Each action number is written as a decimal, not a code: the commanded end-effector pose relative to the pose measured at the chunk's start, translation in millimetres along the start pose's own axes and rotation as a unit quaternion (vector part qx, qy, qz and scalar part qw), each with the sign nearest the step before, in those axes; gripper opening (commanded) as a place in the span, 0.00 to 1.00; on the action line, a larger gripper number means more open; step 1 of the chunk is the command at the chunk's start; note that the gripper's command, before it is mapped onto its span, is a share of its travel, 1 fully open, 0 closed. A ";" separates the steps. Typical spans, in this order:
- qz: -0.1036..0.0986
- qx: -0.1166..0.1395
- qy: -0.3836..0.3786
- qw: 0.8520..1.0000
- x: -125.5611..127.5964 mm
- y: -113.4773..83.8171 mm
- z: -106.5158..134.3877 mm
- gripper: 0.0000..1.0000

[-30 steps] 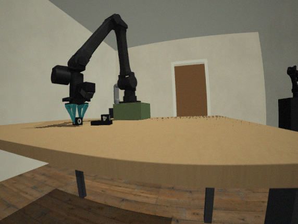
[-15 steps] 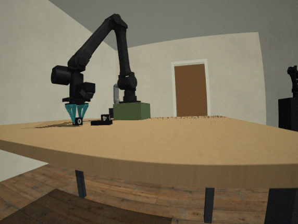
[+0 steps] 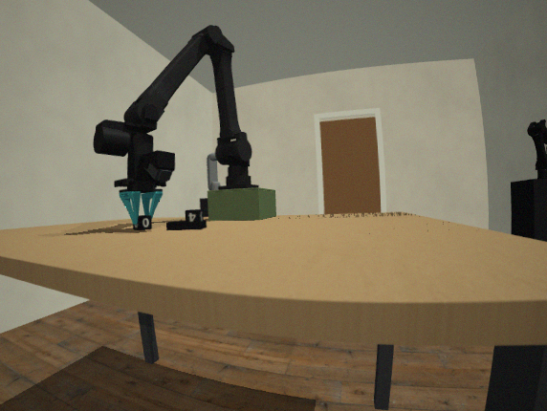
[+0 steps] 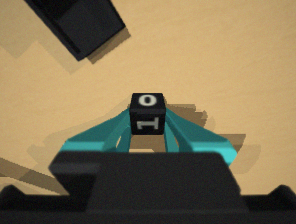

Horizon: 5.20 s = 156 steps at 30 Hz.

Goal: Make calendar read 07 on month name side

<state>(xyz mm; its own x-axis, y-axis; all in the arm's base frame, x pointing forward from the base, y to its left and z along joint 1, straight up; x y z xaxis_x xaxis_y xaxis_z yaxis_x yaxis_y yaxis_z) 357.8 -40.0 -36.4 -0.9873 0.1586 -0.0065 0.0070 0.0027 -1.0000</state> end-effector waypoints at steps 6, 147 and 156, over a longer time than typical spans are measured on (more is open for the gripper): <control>0.001 -0.001 -0.010 1.000 -1.6 4.8 -3.4 0.27; 0.020 -0.004 0.133 0.991 -19.9 -94.7 -2.7 1.00; 0.015 -0.004 0.260 0.965 -15.6 -90.4 -1.7 1.00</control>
<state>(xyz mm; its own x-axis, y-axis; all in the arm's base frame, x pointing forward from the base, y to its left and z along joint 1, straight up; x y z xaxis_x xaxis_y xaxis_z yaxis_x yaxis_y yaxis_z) 356.0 -39.4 49.9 -0.8637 0.5040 -0.0013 0.0050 0.0060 -1.0000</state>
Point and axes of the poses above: the point where the finger pads meet when closed, its own y axis out along the fingers, its own x axis across the jaws, z = x × y, the point moved 4 cm from there along -y, back along the fingers, and after that the axes turned 3 degrees about y, right-handed, at the moved point
